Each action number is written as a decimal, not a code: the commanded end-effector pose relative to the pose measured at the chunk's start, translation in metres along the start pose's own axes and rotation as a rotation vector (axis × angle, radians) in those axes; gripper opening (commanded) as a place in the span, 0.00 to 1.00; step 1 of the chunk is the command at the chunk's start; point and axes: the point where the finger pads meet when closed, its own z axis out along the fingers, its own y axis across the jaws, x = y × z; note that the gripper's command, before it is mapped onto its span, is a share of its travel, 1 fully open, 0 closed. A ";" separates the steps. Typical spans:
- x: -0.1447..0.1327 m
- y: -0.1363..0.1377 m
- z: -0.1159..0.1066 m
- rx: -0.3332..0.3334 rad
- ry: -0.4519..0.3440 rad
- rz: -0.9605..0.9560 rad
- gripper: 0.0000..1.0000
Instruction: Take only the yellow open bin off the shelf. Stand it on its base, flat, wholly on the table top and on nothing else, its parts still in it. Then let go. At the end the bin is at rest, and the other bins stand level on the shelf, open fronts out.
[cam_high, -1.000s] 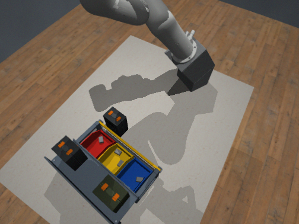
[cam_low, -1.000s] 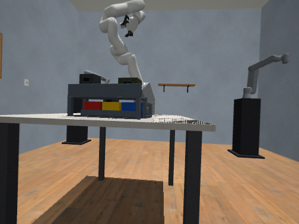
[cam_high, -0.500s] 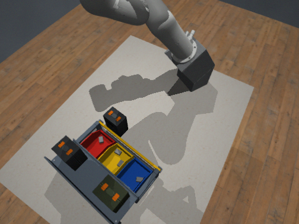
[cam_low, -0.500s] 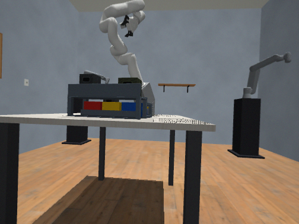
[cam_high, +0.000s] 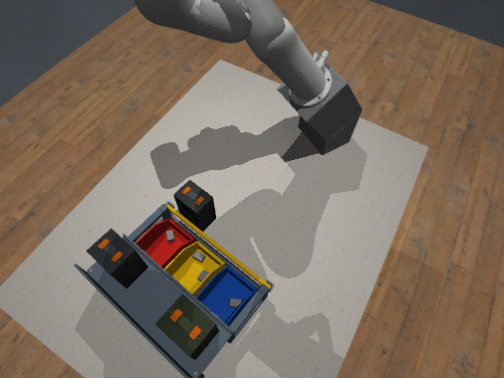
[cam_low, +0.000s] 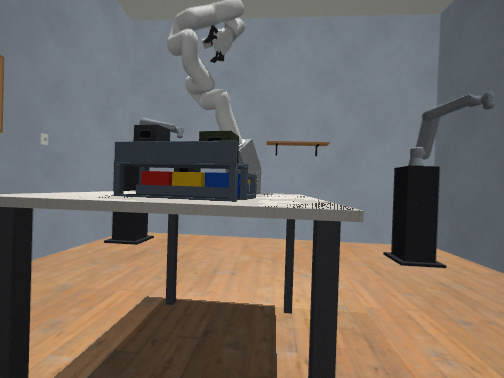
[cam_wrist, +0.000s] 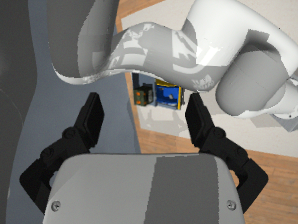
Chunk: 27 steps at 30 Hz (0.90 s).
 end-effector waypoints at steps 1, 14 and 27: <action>0.048 0.010 0.008 0.133 -0.035 -0.220 1.00; 0.048 0.010 0.009 0.133 -0.035 -0.220 1.00; 0.048 0.010 0.009 0.133 -0.035 -0.220 1.00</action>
